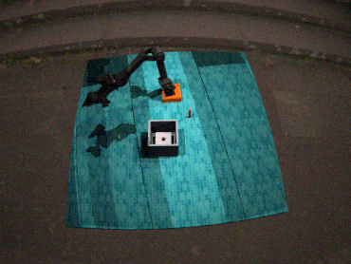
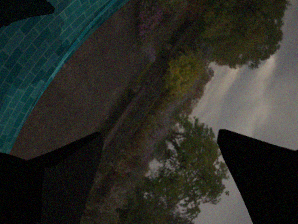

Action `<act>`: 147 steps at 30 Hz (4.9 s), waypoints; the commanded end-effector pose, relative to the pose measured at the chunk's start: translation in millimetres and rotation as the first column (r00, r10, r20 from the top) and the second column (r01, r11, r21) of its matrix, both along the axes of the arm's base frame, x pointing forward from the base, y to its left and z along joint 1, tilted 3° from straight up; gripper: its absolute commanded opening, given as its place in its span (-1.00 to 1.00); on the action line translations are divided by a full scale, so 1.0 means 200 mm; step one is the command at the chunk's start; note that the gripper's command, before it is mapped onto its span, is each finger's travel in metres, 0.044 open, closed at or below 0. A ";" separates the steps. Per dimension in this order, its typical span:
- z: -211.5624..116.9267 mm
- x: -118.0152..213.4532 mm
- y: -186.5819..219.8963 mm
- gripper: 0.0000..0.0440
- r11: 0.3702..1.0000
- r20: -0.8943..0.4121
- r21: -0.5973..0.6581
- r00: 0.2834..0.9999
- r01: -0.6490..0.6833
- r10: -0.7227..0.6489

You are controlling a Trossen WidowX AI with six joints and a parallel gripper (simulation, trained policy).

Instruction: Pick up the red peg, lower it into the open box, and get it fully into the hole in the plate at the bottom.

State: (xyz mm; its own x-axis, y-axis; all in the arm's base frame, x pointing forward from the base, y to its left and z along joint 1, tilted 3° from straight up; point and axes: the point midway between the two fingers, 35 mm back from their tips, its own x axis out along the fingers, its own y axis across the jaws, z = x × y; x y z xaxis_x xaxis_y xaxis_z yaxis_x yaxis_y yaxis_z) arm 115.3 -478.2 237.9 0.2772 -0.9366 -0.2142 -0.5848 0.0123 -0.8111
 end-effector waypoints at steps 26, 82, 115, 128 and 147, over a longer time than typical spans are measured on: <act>0.60 0.76 0.50 1.00 0.955 0.635 0.128 0.762 -0.269 0.130; 0.34 1.15 2.13 1.00 -0.083 0.207 0.803 0.406 -0.591 -0.890; -0.29 0.60 2.76 1.00 -0.506 -0.506 0.863 0.001 0.008 -0.863; -0.46 0.44 2.84 1.00 -0.496 -0.454 0.857 -0.253 0.140 -0.854; -0.79 0.34 2.82 1.00 -0.421 -0.309 0.882 -0.416 0.211 -0.855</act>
State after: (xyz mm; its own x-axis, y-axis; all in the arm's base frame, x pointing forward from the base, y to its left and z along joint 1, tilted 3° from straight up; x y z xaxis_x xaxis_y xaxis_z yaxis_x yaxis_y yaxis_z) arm 184.0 87.4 87.2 -0.1160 0.1054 -0.9876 0.9613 0.2622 -0.0849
